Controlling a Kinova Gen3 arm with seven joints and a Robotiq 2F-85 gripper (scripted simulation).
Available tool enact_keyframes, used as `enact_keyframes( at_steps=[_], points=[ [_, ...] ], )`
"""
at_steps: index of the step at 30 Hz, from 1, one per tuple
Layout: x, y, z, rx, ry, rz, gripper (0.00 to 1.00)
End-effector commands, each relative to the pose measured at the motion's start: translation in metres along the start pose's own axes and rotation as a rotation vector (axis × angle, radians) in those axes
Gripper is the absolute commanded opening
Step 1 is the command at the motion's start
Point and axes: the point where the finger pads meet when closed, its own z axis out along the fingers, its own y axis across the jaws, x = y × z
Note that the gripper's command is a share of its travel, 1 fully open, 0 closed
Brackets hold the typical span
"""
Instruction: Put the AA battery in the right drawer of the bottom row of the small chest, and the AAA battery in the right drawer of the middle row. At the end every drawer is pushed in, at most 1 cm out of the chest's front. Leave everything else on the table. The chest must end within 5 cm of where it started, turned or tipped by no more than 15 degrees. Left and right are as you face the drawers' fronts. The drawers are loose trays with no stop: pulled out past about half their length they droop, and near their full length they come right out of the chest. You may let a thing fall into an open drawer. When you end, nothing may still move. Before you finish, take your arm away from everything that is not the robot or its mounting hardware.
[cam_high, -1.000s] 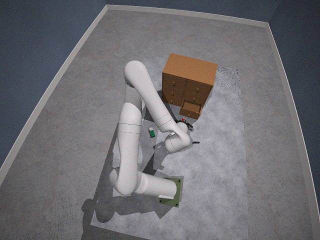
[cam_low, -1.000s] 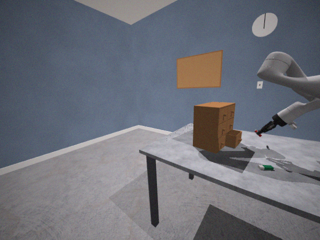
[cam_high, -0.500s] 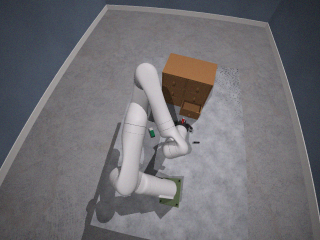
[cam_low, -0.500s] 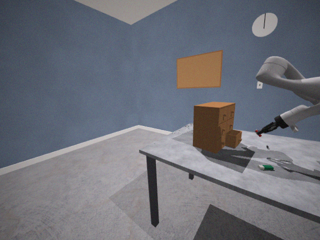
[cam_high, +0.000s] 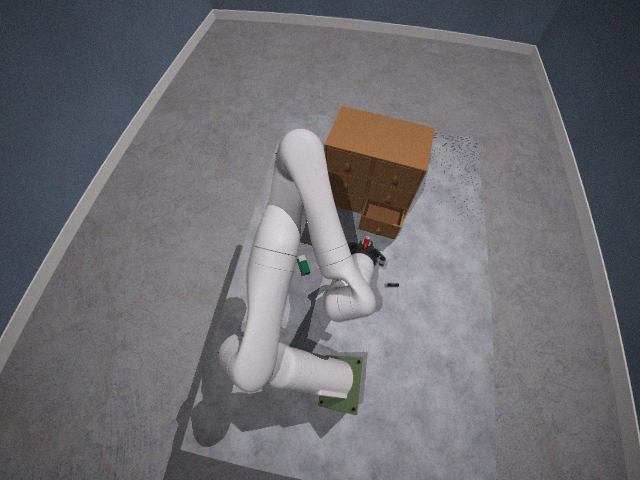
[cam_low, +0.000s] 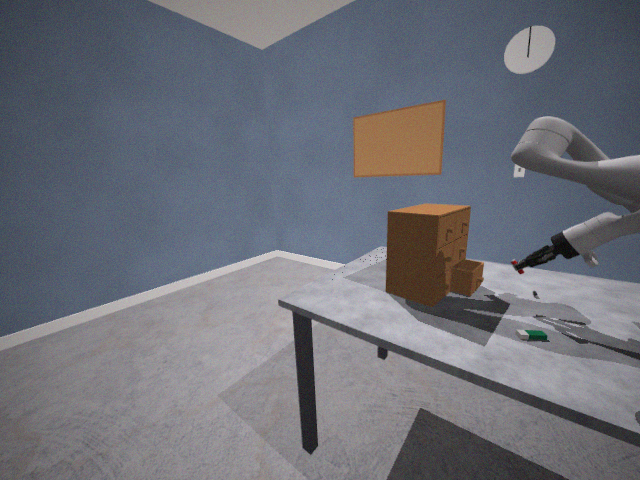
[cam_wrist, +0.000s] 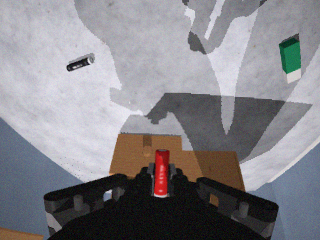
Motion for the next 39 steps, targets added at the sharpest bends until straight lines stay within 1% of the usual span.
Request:
enact_keyframes(
  at_steps=[1, 21, 28, 39],
  points=[
    [0.0, -0.001, 0.0, 0.002, -0.001, 0.003, 0.09],
    [-0.002, -0.001, 0.003, 0.002, -0.001, 0.003, 0.09],
    [-0.009, -0.001, 0.011, 0.002, -0.001, 0.003, 0.09],
    [-0.025, -0.001, 0.03, 0.002, -0.001, 0.003, 0.09]
  ],
)
